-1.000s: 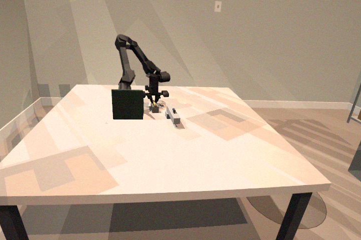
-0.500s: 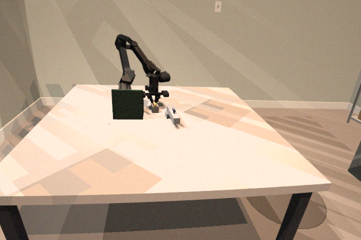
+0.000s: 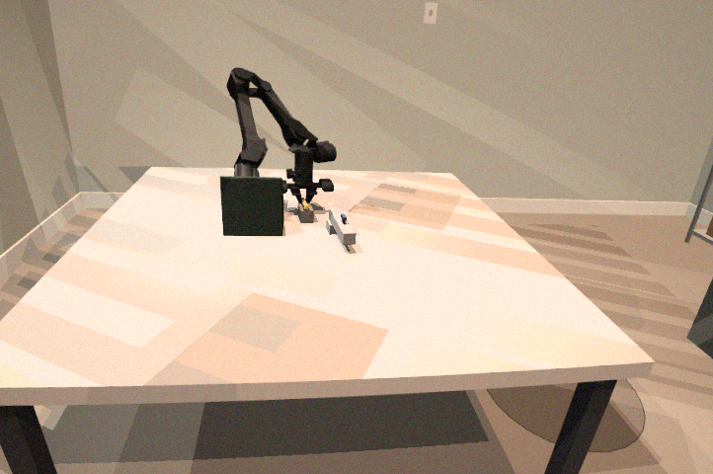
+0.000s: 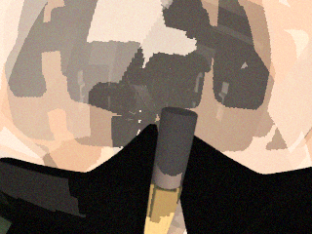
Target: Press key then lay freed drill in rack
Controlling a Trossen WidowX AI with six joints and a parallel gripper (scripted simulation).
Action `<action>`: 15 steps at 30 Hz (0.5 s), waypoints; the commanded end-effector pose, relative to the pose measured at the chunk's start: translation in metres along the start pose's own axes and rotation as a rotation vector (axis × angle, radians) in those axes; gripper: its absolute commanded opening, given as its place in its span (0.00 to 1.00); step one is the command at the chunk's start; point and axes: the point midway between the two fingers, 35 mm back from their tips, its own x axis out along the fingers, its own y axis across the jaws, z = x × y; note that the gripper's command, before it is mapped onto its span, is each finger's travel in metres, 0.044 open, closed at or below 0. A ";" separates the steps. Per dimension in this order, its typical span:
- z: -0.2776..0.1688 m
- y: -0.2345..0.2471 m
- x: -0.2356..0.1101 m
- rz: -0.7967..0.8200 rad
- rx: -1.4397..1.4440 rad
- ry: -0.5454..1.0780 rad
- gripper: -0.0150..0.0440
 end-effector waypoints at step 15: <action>0.000 0.000 0.000 0.000 0.000 0.000 0.30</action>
